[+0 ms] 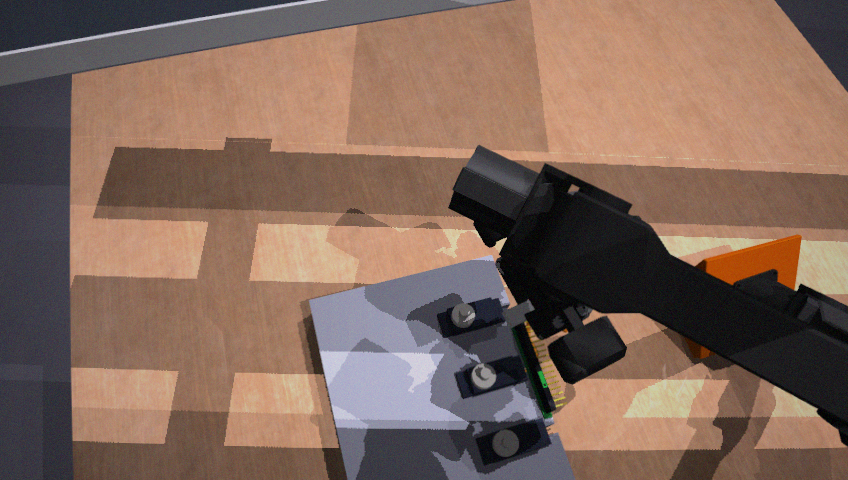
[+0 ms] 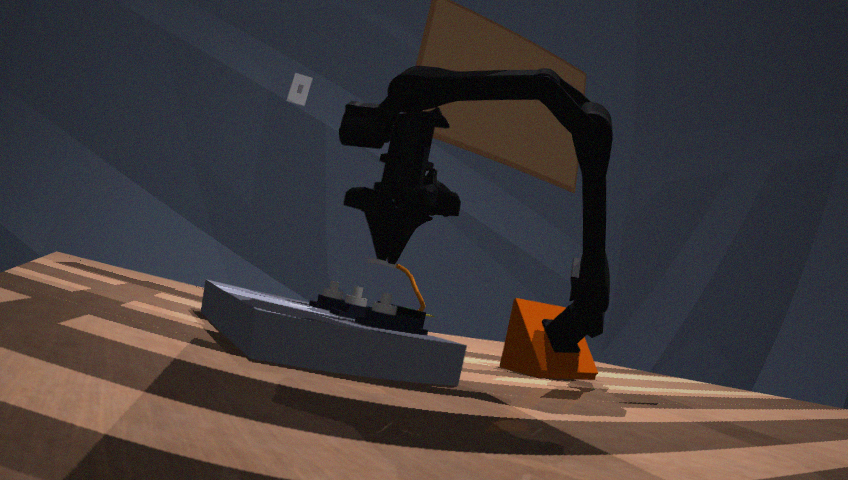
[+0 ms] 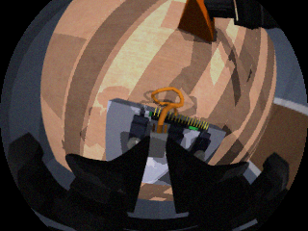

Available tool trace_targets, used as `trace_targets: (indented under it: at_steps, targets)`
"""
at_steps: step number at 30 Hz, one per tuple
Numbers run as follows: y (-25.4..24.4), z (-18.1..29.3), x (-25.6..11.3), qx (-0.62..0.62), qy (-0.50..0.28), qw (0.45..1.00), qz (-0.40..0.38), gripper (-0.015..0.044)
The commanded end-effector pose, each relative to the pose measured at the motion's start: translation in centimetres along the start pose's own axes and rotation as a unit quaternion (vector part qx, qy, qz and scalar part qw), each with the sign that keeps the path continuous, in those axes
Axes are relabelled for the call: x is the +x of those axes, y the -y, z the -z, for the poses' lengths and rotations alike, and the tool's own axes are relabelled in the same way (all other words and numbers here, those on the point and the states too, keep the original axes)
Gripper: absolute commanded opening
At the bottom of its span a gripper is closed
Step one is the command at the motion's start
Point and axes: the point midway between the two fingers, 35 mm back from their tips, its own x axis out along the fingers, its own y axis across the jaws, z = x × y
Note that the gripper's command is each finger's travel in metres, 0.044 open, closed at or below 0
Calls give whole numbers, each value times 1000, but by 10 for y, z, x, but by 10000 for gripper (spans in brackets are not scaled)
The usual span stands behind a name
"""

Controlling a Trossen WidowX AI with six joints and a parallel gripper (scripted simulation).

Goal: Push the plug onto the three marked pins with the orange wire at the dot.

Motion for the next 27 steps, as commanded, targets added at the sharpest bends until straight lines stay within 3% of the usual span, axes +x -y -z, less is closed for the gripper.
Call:
trace_targets:
  at_steps: [1, 27]
  targets:
    - [14, -10, -1, 12, 0, 1000, -3, 0]
    - [82, -78, 19, 84, 1, 996, -2, 0]
